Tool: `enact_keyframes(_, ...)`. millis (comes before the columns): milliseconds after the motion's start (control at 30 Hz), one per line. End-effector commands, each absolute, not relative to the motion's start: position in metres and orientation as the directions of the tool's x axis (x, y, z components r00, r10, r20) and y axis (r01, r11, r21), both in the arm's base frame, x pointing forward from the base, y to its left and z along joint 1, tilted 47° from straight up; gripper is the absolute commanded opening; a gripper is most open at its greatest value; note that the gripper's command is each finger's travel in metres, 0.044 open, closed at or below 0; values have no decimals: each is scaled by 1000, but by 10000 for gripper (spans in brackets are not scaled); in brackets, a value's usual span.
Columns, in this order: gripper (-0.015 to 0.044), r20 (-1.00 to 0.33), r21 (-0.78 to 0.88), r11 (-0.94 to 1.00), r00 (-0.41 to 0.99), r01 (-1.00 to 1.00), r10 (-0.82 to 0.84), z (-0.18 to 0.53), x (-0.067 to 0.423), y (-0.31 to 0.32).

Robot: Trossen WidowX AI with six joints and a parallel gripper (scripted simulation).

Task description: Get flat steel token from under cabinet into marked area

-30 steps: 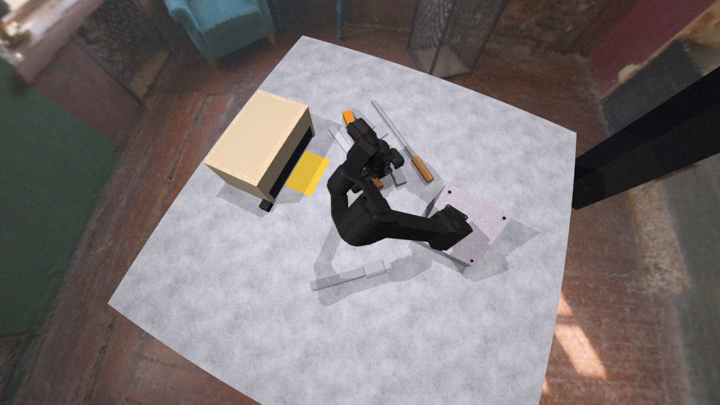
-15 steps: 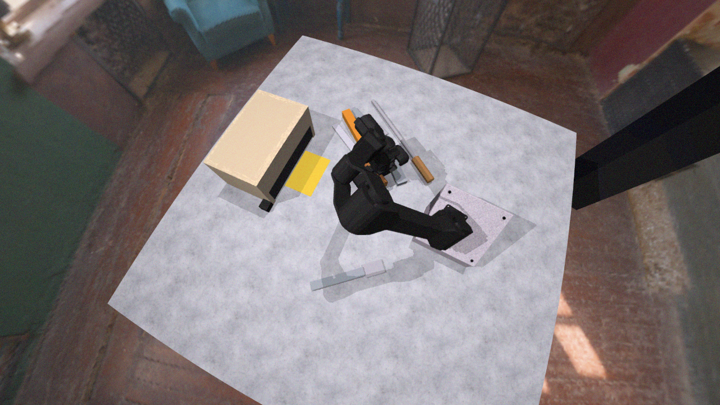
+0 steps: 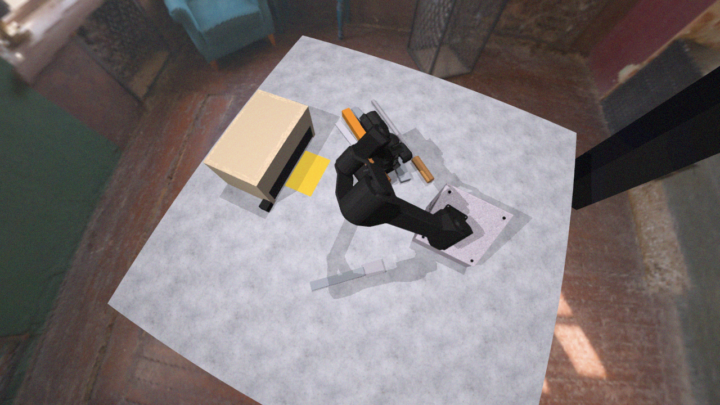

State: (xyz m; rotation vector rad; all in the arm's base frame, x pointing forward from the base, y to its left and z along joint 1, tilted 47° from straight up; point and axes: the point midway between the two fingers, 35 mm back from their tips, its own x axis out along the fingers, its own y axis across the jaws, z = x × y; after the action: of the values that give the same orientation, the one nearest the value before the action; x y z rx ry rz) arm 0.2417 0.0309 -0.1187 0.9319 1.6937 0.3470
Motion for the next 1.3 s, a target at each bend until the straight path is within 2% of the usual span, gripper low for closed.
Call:
enact_keyframes(0,0,-689,639,651,-72,410,721,-124,240,24)
enact_keyframes(733,0,-689,639,652,-72,408,721,-133,233,15)
enact_keyframes(1267,0,-689,674,675,-72,301,721,-133,234,15)
